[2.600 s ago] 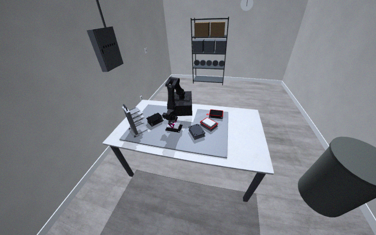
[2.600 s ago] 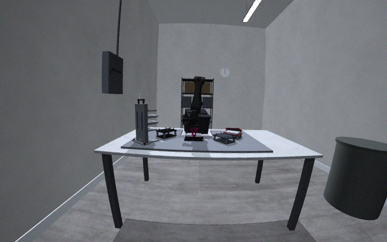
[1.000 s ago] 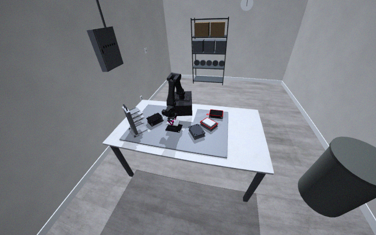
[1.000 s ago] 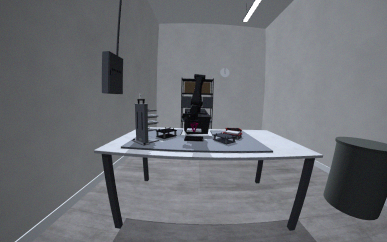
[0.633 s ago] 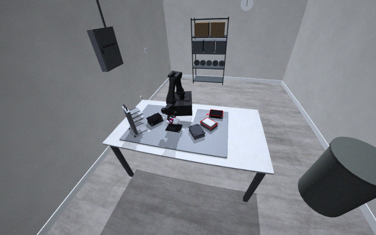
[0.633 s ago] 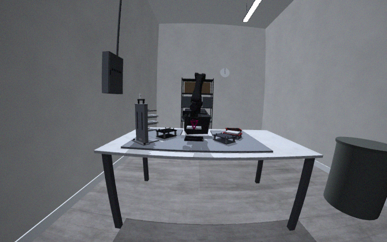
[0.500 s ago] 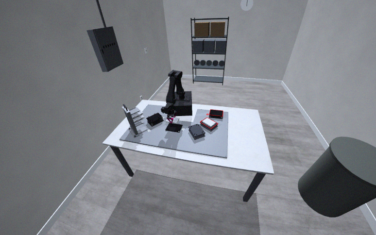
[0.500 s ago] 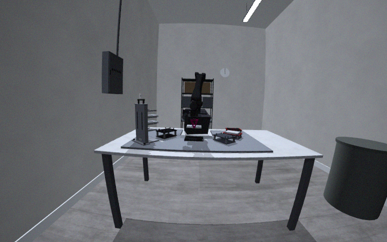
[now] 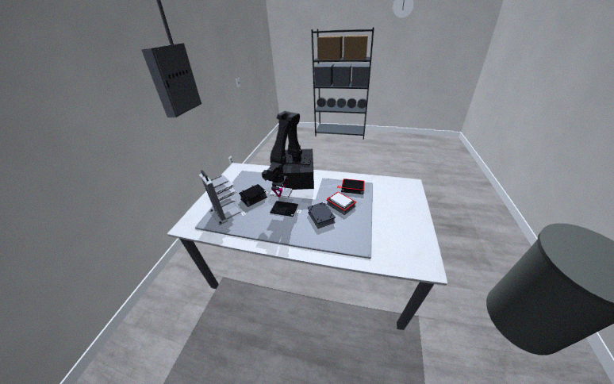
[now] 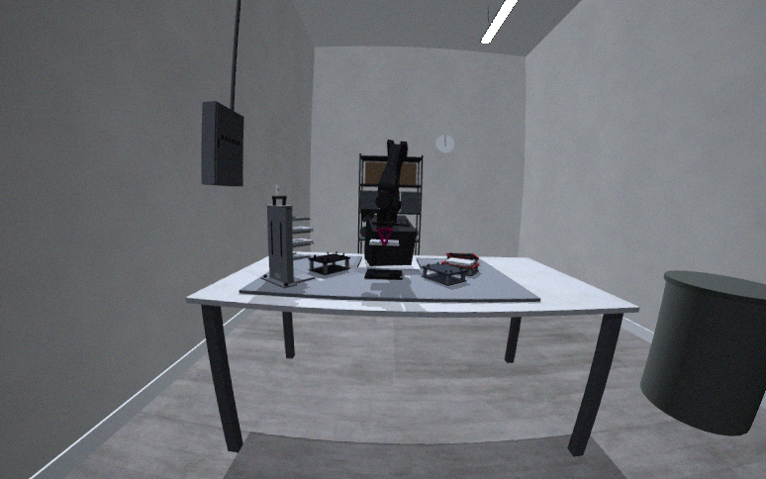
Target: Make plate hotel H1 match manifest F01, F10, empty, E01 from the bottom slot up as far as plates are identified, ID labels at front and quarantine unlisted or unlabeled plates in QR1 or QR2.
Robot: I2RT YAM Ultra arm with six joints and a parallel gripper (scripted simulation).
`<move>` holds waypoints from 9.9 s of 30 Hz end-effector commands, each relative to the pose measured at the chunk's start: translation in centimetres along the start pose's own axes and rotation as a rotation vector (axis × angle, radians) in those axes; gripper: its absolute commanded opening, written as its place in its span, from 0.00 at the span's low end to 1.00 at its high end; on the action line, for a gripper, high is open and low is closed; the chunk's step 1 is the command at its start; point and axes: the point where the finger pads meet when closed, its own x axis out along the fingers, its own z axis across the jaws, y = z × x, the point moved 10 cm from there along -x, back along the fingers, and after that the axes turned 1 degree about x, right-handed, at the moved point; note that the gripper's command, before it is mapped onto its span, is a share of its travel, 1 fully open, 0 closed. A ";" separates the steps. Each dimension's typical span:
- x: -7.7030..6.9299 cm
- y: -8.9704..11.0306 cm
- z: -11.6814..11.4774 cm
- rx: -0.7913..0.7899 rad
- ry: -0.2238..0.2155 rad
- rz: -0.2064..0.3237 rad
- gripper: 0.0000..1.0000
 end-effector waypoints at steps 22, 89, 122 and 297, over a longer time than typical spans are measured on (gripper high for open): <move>-5.7 0.0 0.0 0.000 0.008 0.000 0.86; -9.6 -14.2 -0.4 -0.579 0.010 -0.003 0.86; -9.6 -23.1 -4.2 -0.956 0.013 -0.002 0.86; 6.1 -26.6 -6.2 -0.956 0.013 -0.002 0.86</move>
